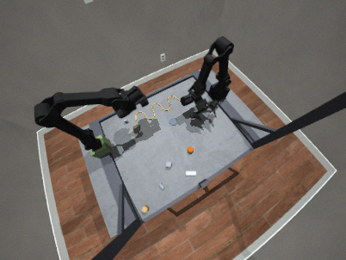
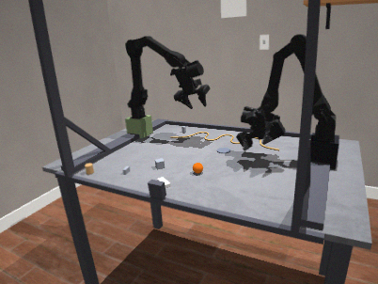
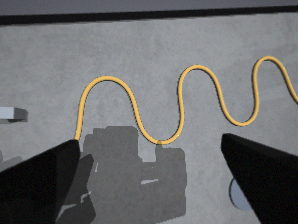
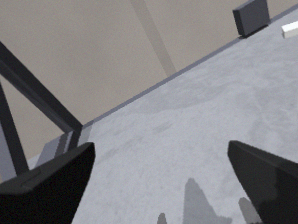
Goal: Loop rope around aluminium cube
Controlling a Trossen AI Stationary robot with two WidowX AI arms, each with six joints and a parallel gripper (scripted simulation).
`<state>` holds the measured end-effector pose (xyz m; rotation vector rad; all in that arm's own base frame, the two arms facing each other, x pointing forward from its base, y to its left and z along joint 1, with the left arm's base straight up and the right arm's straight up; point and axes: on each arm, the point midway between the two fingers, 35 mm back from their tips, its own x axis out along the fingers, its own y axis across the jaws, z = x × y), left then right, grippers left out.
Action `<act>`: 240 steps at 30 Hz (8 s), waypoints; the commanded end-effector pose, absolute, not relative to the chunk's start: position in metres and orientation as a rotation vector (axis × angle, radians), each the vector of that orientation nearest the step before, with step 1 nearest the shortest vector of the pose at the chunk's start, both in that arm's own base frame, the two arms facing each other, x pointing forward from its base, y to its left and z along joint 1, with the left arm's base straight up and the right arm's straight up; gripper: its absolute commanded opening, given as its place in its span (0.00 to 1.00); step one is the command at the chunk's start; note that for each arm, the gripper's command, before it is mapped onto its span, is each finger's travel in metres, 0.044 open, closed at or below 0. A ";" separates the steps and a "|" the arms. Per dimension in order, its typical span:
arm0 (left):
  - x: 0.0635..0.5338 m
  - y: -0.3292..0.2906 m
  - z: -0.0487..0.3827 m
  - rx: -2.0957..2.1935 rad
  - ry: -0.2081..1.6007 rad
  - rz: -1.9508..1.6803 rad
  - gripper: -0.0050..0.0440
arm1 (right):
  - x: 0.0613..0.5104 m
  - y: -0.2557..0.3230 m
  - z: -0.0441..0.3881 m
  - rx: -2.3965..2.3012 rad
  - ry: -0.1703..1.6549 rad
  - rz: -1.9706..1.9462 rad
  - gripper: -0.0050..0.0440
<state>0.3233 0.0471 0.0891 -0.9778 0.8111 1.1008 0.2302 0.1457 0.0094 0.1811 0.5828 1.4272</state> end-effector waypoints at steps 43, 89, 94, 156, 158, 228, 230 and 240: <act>0.230 0.075 0.058 -0.530 1.292 0.919 0.43 | 0.405 -0.012 0.084 -0.074 0.637 0.316 0.92; 0.216 0.104 -0.022 0.147 1.561 -0.146 0.41 | 0.427 -0.105 0.169 0.047 0.426 -0.218 0.92; 0.216 0.104 -0.043 0.145 1.562 -0.144 0.35 | 0.427 -0.105 0.169 0.047 0.426 -0.218 0.92; 0.260 -0.122 0.015 0.137 1.544 -0.150 0.14 | 0.435 -0.082 0.168 -0.169 0.385 0.684 0.92; 0.262 -0.138 0.014 0.136 1.544 -0.151 0.14 | 0.434 -0.082 0.169 -0.169 0.372 0.700 0.92; 0.270 -0.275 0.010 0.152 1.529 -0.389 0.43 | 0.438 -0.056 0.166 -0.179 0.406 0.700 0.92; 0.265 -0.300 0.010 0.170 1.517 -0.514 0.43 | 0.445 -0.039 0.162 -0.187 0.432 0.692 0.92; 0.240 -0.378 0.006 0.394 1.425 -0.930 0.43 | 0.463 0.049 0.149 -0.211 0.502 0.625 0.92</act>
